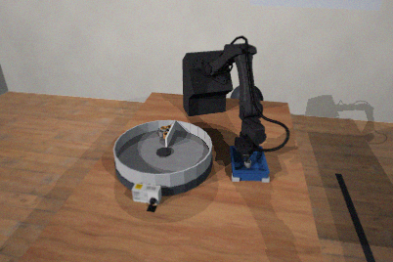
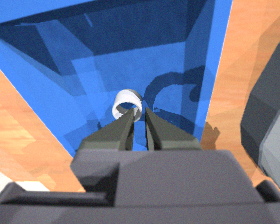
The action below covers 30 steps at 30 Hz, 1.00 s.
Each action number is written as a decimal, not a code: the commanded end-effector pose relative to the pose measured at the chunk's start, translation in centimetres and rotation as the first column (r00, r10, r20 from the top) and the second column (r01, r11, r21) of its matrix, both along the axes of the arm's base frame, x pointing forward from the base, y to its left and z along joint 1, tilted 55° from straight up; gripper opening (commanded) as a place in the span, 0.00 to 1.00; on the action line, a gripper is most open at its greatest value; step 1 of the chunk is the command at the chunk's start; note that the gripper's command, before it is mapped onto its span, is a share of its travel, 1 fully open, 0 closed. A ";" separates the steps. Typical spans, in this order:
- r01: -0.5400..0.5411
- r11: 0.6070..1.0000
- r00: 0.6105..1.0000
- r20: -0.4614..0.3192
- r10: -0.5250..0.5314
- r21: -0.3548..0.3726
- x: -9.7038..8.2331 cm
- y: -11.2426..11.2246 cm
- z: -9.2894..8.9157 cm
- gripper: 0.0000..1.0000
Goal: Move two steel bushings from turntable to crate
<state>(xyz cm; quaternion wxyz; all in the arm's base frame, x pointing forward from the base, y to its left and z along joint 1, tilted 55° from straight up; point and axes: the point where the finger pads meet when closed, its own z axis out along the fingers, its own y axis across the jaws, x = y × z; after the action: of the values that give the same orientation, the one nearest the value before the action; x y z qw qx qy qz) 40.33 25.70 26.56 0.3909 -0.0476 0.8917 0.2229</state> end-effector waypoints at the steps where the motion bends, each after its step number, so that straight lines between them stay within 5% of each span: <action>1: 0.016 1.000 1.000 0.020 -0.016 0.006 -1.6 -1.7 2.0 0.14; 16: 0.016 0.999 0.998 0.056 -0.018 0.029 -5.5 -4.2 7.2 0.14; 30: 0.016 0.999 0.998 0.056 -0.017 0.029 -7.2 -5.3 8.5 0.14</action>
<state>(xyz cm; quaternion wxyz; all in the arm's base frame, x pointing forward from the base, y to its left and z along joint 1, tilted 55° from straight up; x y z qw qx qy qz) 33.81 21.59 32.15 0.3927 -0.0476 0.8907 0.2239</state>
